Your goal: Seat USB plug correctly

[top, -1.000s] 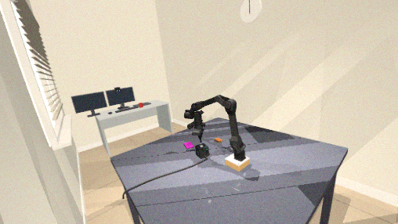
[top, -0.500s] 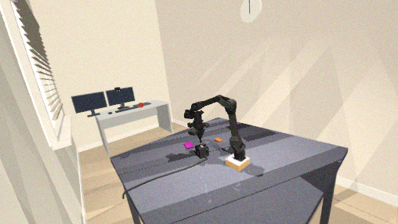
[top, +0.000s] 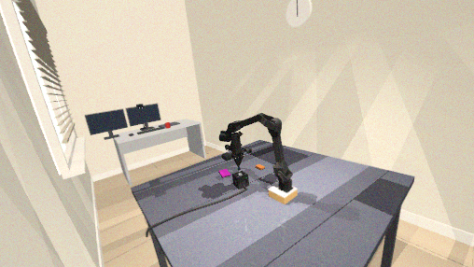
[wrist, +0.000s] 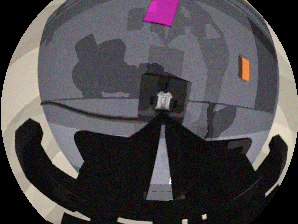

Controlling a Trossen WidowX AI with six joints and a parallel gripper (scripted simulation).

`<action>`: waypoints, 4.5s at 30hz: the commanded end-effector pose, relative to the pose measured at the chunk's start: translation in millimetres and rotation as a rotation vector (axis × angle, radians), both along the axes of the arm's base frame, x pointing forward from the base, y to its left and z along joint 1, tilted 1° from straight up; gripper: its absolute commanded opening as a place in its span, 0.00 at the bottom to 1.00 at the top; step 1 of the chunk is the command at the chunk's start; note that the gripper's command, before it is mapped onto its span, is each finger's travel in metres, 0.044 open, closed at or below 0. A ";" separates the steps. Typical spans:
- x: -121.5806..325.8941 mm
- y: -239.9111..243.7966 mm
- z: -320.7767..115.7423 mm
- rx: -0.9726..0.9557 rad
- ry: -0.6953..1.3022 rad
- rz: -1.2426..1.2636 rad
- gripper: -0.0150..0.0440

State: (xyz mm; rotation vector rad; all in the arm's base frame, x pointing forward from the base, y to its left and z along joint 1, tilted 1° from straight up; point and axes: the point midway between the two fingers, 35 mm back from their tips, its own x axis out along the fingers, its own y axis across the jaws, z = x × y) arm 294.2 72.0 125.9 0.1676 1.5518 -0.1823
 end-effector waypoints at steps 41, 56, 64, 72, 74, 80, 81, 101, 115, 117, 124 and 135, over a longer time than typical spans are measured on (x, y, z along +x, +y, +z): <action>0.0 0.0 -0.4 0.012 -0.012 -1.141 0.25; 0.0 0.0 -0.4 0.016 -0.016 -1.533 0.25; 0.0 0.0 -0.4 0.018 -0.018 -1.704 0.25; 0.0 0.0 -0.4 0.018 -0.018 -1.704 0.25; 0.0 0.0 -0.4 0.018 -0.018 -1.704 0.25; 0.0 -0.2 -0.5 0.017 -0.019 -1.697 0.25; 0.0 -0.3 -0.6 0.017 -0.020 -1.697 0.25; -0.3 -1.2 -3.0 0.009 -0.023 -1.687 0.25; -0.6 -1.8 -4.7 0.004 -0.025 -1.680 0.25; -0.6 -1.9 -4.9 0.004 -0.026 -1.679 0.25; -0.8 -2.3 -5.7 0.001 -0.027 -1.676 0.25; -1.0 -2.8 -7.1 -0.003 -0.029 -1.671 0.25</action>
